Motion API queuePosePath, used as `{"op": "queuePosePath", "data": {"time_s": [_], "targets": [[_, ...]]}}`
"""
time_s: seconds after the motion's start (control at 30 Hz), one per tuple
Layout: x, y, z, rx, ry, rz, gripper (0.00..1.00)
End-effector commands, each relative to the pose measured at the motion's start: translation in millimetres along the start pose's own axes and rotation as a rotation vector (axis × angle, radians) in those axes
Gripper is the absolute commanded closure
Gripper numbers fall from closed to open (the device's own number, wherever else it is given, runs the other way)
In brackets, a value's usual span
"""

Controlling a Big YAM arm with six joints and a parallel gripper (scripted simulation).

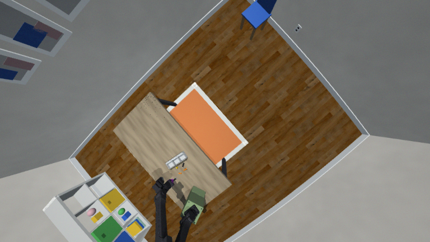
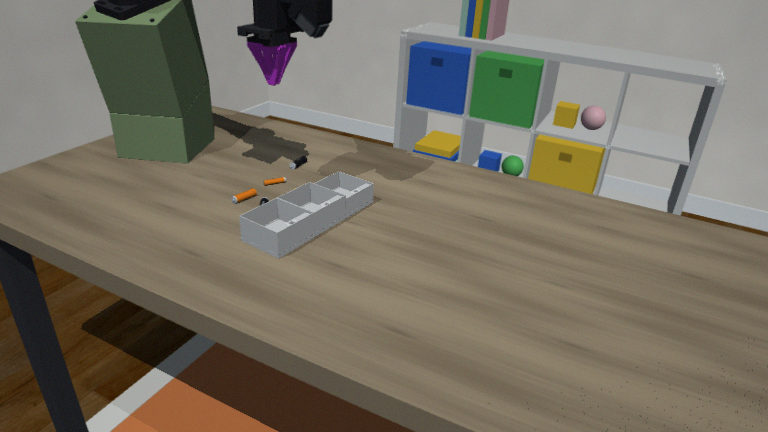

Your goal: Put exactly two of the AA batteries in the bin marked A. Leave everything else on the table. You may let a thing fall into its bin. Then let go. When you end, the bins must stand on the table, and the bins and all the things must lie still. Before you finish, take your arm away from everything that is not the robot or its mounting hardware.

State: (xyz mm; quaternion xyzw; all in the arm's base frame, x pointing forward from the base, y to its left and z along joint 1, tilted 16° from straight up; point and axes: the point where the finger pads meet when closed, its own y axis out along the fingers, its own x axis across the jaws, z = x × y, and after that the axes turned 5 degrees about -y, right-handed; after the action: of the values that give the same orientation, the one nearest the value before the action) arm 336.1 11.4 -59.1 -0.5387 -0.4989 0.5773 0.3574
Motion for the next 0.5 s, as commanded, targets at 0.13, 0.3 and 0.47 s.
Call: {"op": "queuePosePath", "data": {"time_s": [0.13,0.3,0.47], "targets": [[-1,-6.9,-14,-0.029,0.006,0.000,0.91],[-1,-7.2,-15,-0.029,0.006,0.000,0.91],[-23,12.0,-32,-0.036,0.162,-0.002,0.91]]}}
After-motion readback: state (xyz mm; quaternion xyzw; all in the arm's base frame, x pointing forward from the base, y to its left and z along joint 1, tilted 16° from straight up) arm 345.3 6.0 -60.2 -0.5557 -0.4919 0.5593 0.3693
